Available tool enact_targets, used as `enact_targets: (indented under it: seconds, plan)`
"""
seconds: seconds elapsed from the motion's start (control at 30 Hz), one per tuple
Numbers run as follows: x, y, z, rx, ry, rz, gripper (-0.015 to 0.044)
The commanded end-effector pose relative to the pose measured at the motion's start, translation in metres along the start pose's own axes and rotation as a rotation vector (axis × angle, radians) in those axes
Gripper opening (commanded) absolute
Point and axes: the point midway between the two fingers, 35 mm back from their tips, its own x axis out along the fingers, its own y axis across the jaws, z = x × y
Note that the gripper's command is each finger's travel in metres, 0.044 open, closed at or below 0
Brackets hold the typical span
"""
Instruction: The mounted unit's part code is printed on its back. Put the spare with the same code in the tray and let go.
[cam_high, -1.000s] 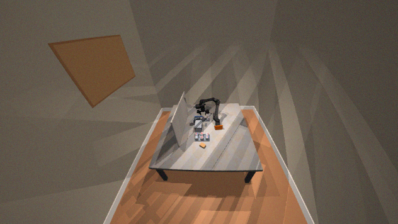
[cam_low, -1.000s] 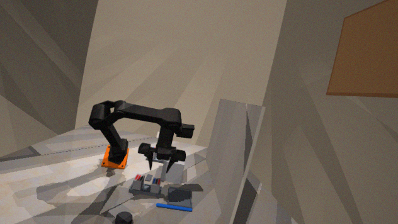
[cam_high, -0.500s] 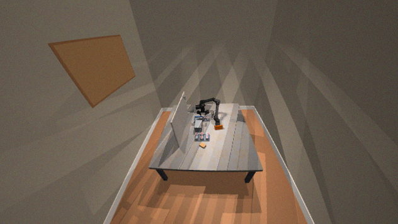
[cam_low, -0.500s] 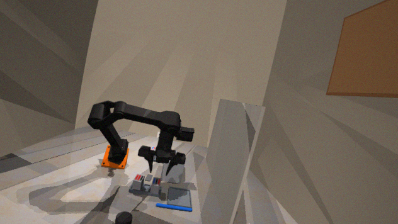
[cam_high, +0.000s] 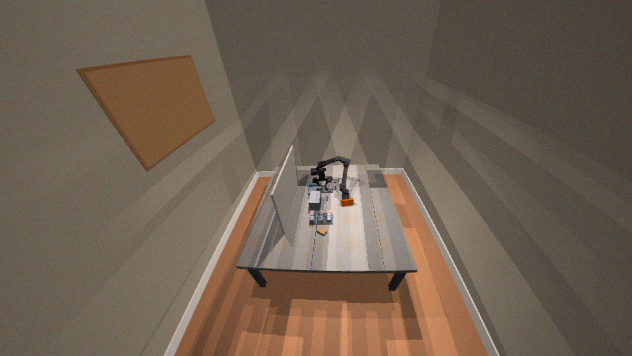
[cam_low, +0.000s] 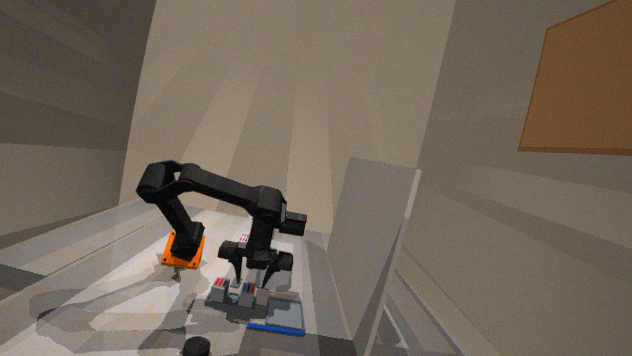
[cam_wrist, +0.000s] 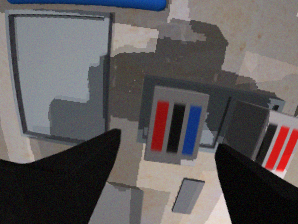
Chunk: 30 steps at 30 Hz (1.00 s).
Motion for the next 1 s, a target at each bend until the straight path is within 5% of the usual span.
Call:
enact_targets:
  seconds: [0.0, 0.87, 0.97]
  plan:
    - [0.005, 0.000, 0.001, -0.003, -0.002, 0.002, 0.0300]
    - [0.043, -0.003, 0.005, -0.002, -0.014, 0.005, 0.0300]
    - [0.042, -0.004, 0.005, 0.001, -0.014, 0.001, 0.0221]
